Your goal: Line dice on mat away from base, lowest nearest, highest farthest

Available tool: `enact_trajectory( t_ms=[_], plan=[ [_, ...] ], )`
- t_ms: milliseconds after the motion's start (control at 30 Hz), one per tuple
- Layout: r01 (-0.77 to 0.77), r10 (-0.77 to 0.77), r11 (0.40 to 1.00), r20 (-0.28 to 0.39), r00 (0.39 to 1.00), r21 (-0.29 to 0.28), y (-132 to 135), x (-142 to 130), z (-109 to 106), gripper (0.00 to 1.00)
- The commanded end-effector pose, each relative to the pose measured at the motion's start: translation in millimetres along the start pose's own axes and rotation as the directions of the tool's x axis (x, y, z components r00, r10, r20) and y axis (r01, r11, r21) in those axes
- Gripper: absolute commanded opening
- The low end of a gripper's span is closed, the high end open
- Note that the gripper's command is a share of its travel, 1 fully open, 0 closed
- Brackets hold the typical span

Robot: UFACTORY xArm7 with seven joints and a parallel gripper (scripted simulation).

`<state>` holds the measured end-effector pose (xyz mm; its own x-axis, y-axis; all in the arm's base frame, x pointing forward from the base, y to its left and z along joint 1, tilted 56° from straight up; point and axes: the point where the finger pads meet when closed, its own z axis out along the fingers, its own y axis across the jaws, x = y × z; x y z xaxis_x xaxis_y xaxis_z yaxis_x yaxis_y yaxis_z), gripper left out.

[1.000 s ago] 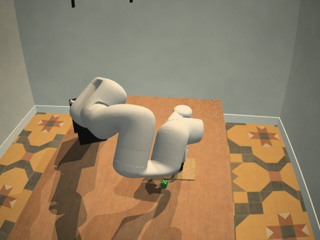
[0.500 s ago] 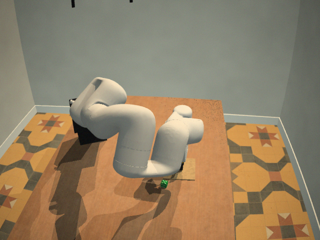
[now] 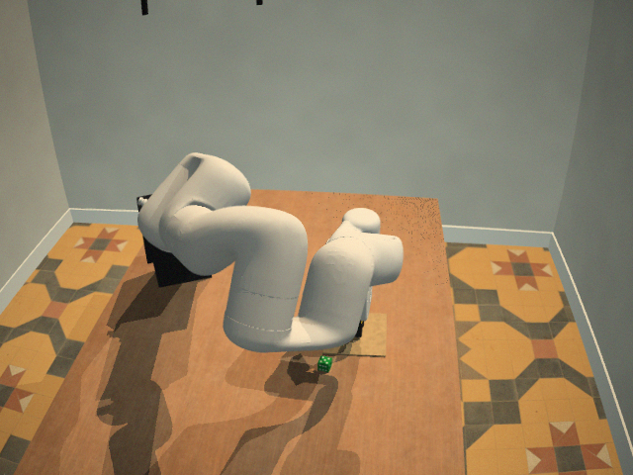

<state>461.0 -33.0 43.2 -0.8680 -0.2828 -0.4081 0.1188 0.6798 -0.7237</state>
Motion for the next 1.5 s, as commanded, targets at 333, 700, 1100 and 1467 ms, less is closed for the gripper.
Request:
enact_trajectory(
  t_ms=[333,700,1100,1467],
  plan=[
    [0.001,-0.001,1.000,0.003,1.000,-0.002,0.6,-1.6,-1.4,0.21],
    [0.001,-0.001,1.000,0.003,1.000,-0.002,0.6,-1.6,-1.4,0.21],
    [0.001,-0.001,1.000,0.003,1.000,-0.002,0.6,-1.6,-0.4,0.21],
    [0.001,-0.001,1.000,0.003,1.000,-0.002,0.6,-1.6,2.4,0.21]
  ],
)
